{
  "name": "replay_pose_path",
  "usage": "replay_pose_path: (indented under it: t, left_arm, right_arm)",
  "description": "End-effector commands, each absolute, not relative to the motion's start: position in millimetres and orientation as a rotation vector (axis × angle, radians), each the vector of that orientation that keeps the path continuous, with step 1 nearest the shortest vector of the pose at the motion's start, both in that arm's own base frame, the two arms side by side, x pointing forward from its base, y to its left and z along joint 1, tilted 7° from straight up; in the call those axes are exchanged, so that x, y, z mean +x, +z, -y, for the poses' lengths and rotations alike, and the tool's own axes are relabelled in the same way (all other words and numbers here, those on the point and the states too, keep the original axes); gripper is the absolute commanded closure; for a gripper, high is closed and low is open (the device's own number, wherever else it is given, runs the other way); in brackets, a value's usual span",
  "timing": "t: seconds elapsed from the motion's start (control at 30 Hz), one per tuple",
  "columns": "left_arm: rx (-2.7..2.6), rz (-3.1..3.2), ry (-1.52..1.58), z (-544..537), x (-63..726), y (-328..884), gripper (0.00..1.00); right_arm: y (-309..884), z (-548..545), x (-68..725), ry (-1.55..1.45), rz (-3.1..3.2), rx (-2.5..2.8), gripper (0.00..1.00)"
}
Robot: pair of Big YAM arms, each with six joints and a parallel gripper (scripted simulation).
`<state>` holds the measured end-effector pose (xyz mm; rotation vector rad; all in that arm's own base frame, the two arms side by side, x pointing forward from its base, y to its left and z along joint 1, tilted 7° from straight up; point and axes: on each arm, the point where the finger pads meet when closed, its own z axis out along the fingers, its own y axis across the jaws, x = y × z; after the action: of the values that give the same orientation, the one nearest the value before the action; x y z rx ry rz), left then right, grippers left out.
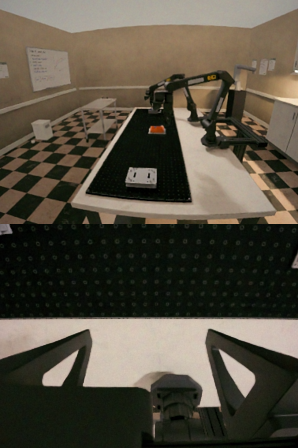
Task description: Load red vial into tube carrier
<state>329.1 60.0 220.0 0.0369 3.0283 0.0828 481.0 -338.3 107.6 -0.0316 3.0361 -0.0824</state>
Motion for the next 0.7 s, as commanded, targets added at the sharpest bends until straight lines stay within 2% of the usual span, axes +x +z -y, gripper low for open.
replay_pose_path:
  t: [0.0,0.67]
  left_arm:
    - [0.052,-2.996,0.090,-63,347,239,0.00]
    - [0.052,-2.996,0.090,-63,347,239,0.00]
  right_arm:
    - [126,339,492,-0.106,-3.006,-0.032,0.76]
    - [127,341,495,-0.108,-3.004,-0.031,0.76]
